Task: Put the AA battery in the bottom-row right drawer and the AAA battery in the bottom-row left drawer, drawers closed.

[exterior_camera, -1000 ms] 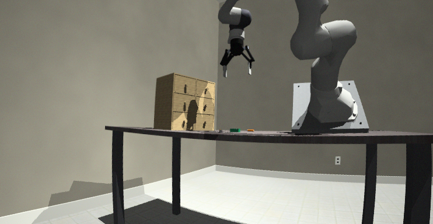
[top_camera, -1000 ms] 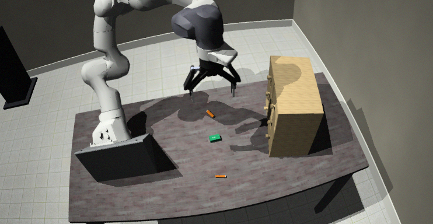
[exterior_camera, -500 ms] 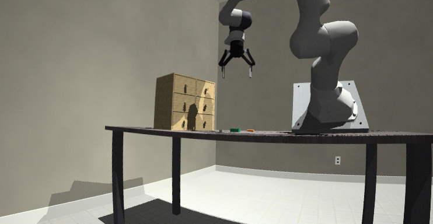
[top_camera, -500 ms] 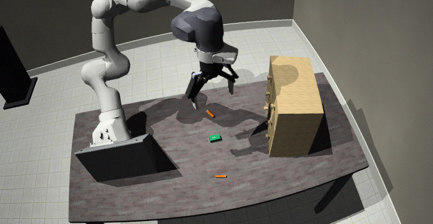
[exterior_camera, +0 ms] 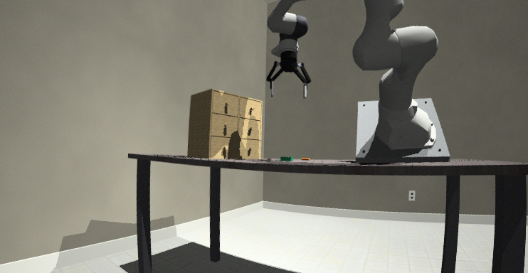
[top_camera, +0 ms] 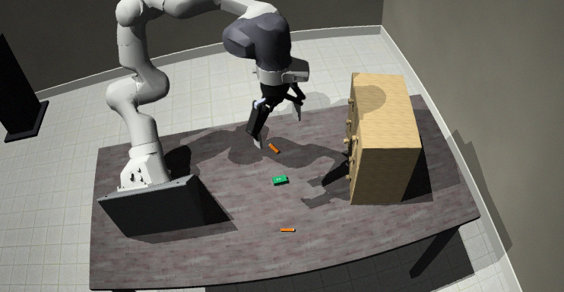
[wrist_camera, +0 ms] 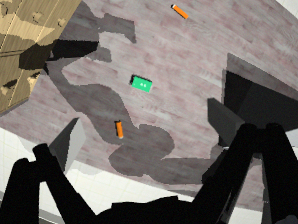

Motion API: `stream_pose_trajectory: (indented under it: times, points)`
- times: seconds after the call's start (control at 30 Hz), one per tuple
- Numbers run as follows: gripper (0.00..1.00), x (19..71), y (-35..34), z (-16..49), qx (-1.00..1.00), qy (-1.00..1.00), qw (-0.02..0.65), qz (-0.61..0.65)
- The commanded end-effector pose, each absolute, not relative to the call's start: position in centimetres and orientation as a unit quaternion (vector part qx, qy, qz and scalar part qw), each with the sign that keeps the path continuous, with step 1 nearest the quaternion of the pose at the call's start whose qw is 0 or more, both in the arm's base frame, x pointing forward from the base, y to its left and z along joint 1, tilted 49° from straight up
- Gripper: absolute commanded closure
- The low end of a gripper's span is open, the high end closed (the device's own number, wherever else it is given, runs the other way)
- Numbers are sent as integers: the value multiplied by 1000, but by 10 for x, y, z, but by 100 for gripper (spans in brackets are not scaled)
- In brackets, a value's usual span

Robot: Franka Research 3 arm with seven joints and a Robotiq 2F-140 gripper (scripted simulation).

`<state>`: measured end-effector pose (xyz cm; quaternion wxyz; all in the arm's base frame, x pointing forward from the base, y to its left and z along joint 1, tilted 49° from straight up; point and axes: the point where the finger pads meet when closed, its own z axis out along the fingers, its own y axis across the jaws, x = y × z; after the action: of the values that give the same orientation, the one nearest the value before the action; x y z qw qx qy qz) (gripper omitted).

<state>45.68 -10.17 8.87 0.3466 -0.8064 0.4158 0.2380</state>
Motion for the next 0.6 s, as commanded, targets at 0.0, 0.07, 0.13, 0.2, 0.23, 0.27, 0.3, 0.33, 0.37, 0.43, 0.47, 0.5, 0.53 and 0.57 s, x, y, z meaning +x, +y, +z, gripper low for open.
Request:
stream_pose_trajectory:
  times: [0.0,0.07,0.13,0.2,0.23,0.27,0.3,0.33,0.37,0.43,0.47,0.5,0.53,0.57]
  points:
    - [0,457,-104,86,-827,378,354,219]
    - [0,457,-104,86,-827,378,354,219]
    - [0,456,-100,83,-847,332,365,199]
    - [0,456,-100,83,-847,332,365,199]
    - [0,456,-100,83,-847,332,365,199]
    - [0,456,-100,83,-847,332,365,199]
    - [0,456,-100,83,-847,332,365,199]
    - [0,456,-100,83,-847,332,365,199]
    - [0,456,-100,83,-847,332,365,199]
    - [0,456,-96,81,-863,287,375,179]
    - [0,456,-96,81,-863,287,375,179]
    - [0,456,-96,81,-863,287,375,179]
    - [0,456,-96,81,-863,287,375,179]
    - [0,456,-96,81,-863,287,375,179]
